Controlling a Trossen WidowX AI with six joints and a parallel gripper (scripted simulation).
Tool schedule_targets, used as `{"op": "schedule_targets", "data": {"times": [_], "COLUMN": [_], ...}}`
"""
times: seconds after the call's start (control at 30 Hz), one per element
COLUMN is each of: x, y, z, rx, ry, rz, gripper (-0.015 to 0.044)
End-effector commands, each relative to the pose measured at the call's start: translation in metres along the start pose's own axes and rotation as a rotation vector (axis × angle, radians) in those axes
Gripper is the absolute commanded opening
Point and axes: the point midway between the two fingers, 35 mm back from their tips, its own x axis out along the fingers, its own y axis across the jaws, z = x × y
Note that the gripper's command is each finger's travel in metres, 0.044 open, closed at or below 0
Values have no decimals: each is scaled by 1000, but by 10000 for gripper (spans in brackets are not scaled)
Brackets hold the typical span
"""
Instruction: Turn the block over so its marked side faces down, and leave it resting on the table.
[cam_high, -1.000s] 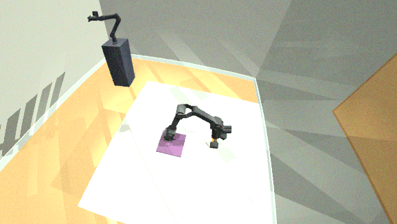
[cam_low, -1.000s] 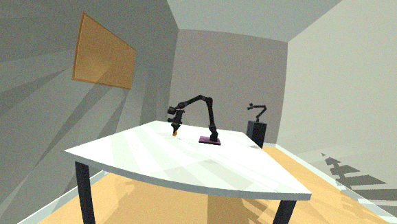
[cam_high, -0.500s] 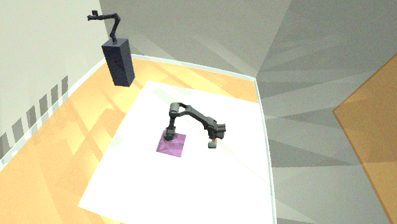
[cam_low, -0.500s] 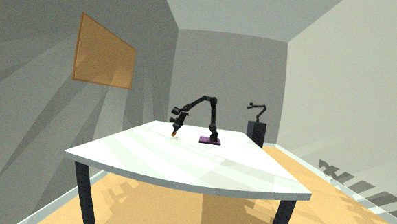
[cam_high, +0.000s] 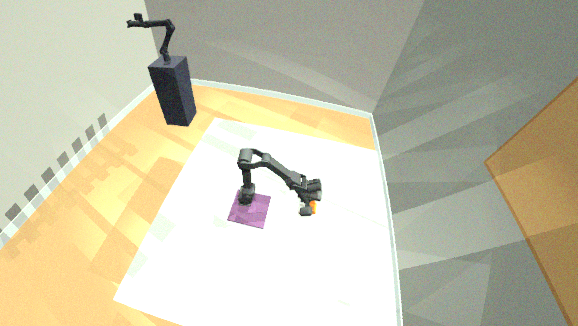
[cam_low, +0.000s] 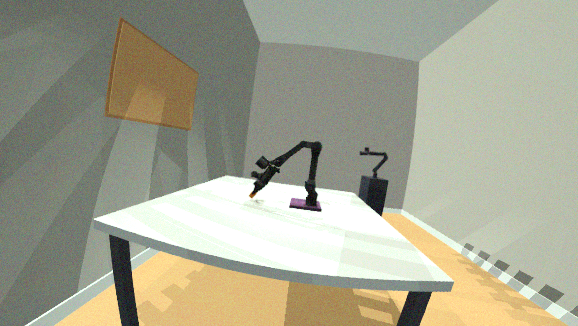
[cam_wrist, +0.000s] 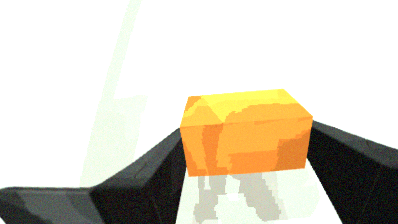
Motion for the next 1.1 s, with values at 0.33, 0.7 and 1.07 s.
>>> {"op": "schedule_targets", "data": {"times": [0.33,0.7,1.07], "x": [31,42,38], "y": [1,2,0], "z": [-4,-11,-20], "rx": [-9,-10,-8], "ry": [-177,-334,-490], "rz": [-3,-2,-3], "gripper": [0,0,0]}}
